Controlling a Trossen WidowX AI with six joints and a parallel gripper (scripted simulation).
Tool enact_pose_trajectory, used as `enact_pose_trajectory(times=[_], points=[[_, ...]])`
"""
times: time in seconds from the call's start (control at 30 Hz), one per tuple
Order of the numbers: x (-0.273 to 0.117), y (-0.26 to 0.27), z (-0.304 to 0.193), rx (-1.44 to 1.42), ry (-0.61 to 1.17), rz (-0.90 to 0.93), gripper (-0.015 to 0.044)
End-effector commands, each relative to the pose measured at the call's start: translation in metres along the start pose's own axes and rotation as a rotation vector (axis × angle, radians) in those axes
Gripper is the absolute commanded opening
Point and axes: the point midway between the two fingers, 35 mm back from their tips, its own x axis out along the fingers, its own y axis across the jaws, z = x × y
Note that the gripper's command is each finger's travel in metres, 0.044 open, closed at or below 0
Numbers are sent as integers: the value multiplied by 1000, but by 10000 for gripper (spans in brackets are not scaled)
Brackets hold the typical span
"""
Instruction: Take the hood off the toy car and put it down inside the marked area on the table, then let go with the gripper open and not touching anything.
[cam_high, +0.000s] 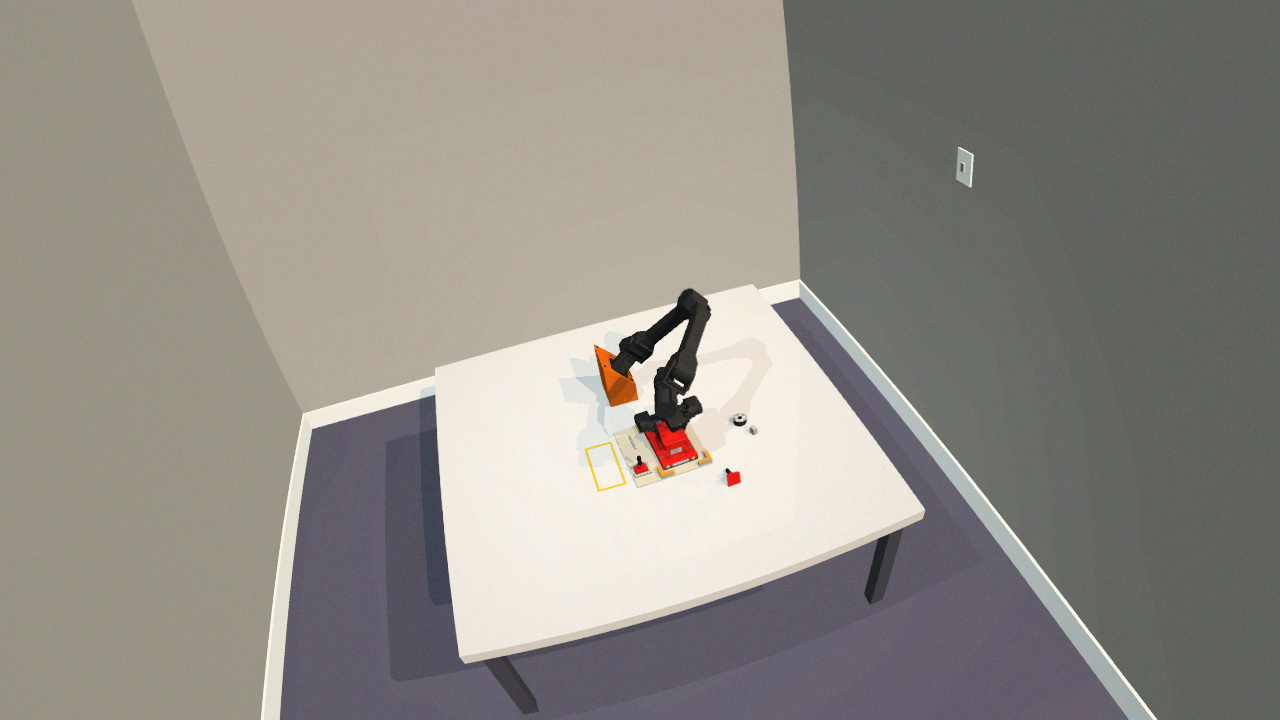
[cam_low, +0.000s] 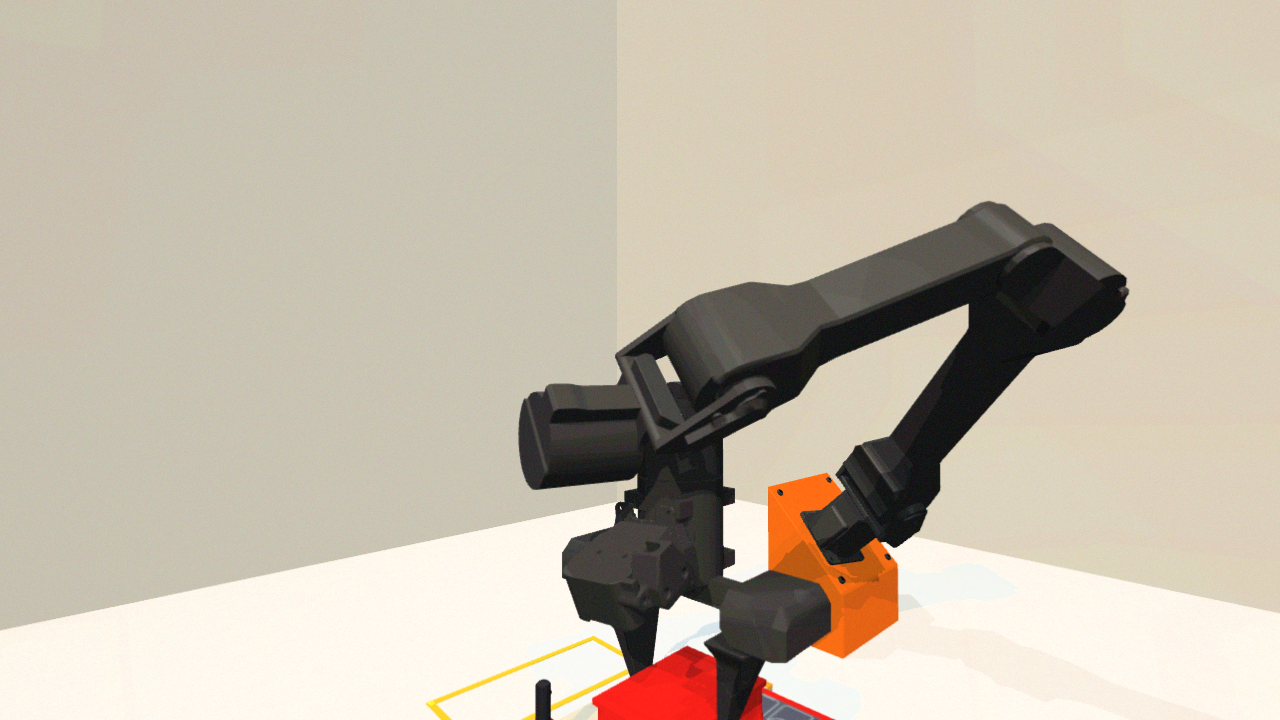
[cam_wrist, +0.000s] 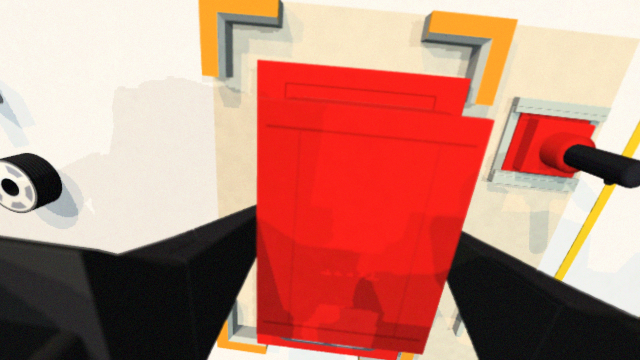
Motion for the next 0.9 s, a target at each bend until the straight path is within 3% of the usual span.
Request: enact_pose_trajectory(times=[0.0, 0.23, 0.87], points=[[-18, -1, 1, -4, -5, -6, 0], [-28, -5, 2, 1, -11, -3, 0], [-38, -104, -2, 6, -22, -28, 0]])
